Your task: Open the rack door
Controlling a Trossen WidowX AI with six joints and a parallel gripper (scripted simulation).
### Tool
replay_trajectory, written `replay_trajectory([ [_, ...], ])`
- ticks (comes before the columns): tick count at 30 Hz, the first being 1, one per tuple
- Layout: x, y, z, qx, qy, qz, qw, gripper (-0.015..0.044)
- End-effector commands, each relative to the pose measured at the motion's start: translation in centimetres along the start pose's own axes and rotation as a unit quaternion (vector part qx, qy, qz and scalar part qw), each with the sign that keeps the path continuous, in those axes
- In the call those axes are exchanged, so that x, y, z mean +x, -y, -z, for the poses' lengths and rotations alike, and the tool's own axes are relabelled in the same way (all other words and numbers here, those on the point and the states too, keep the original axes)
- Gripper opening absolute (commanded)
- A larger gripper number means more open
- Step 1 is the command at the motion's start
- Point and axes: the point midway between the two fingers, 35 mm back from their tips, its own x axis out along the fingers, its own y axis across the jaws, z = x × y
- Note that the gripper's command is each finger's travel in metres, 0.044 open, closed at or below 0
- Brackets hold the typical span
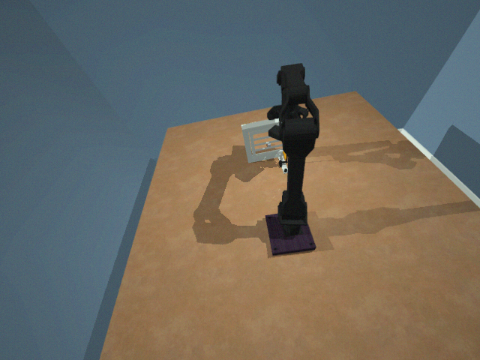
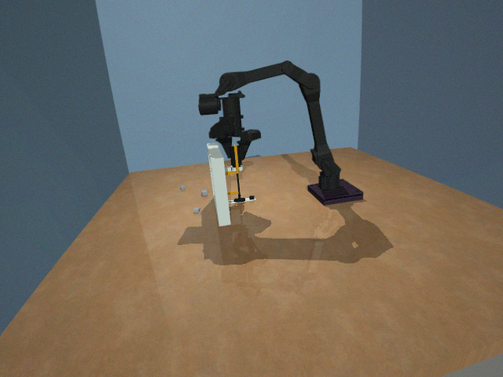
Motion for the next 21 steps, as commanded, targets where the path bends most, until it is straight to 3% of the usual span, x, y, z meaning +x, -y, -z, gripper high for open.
replay_trajectory([
  [1,0.04,-0.03,-0.03,-0.11,0.001,-0.001,0.994,0.0281],
  [8,0.04,-0.03,-0.03,-0.279,0.001,-0.001,0.96,0.0281],
  [16,0.05,-0.04,-0.03,-0.463,0.001,-0.001,0.886,0.0281],
  [21,0.05,-0.04,-0.03,-0.495,0.001,-0.001,0.869,0.0281],
])
